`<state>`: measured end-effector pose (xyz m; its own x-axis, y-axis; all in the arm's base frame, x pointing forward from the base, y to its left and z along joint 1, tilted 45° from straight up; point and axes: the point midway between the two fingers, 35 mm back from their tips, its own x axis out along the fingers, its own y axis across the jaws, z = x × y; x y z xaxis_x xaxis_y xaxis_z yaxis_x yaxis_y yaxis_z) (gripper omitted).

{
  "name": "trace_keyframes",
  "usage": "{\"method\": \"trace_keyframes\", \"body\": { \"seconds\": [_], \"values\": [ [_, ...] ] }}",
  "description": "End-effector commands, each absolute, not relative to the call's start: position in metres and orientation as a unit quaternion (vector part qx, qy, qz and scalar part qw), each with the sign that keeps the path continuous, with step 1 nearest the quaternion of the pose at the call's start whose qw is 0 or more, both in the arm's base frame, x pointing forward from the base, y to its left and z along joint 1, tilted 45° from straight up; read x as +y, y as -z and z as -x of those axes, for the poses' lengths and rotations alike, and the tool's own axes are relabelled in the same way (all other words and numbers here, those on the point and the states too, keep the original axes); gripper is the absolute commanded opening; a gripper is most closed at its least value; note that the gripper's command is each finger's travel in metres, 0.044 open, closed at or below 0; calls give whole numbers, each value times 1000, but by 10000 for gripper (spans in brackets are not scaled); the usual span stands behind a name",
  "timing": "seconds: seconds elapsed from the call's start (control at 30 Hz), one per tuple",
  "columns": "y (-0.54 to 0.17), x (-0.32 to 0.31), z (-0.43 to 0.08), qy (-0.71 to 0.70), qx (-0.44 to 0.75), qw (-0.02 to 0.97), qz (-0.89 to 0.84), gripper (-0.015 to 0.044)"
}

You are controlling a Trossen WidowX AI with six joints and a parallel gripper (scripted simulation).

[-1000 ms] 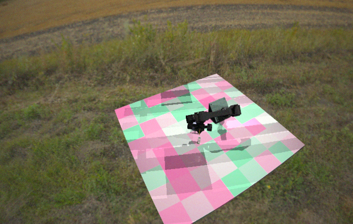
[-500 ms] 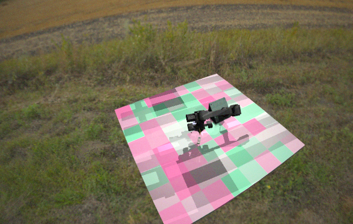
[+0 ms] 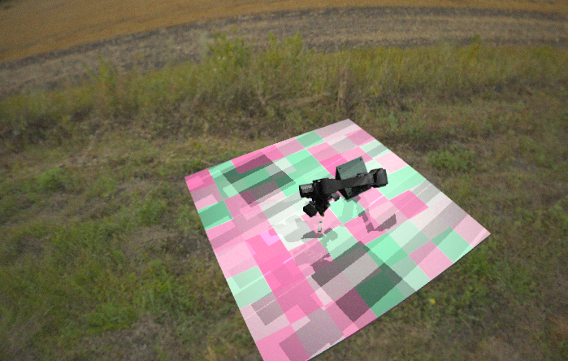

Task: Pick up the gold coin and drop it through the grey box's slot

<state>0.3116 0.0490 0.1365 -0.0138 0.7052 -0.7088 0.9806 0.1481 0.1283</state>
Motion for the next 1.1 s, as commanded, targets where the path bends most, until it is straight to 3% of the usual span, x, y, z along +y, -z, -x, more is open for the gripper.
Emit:
{"method": "trace_keyframes", "body": {
  "seconds": [0.0,0.47,1.07],
  "values": [
    [-137,49,-313,153,695,381,-590,0],
    [-139,50,-314,-10,712,506,-487,0],
    [-123,32,-309,-9,711,510,-484,0]
  ]
}}
